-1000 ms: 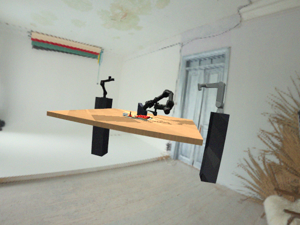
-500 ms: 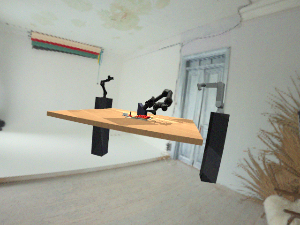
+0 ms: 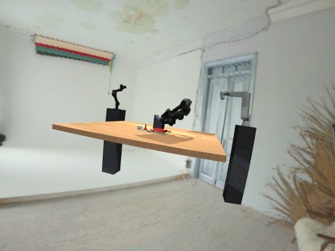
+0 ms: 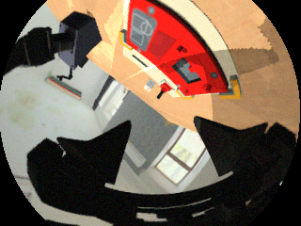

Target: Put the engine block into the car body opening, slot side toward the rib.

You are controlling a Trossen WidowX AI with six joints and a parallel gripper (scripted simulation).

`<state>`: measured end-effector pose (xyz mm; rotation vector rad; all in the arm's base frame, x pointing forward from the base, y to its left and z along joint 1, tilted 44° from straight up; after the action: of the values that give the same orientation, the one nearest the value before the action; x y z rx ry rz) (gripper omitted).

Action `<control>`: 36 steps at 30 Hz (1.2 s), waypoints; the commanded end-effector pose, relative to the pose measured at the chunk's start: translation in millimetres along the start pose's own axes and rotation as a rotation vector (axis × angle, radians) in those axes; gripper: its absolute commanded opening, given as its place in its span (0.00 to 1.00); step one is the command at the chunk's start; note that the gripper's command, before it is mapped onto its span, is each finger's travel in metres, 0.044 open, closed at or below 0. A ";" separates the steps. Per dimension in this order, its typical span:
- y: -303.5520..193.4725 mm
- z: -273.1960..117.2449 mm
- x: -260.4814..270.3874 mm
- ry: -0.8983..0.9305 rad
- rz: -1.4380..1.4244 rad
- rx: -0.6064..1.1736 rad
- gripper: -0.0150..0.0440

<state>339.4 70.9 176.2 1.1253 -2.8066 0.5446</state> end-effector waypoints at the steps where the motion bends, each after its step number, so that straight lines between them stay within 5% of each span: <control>1: -1.9 3.3 0.0 -0.010 0.118 -0.069 1.00; 36: -31.0 8.1 15.1 0.077 1.153 -0.668 1.00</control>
<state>348.1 39.1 180.3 -0.5215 -2.9509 -0.2758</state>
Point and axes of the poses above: the point midway between the two fingers, 35 mm back from their tips, its own z axis out along the fingers, its own x axis across the jaws, y = z × x, the point moved 5 cm from there along -z, back along the fingers
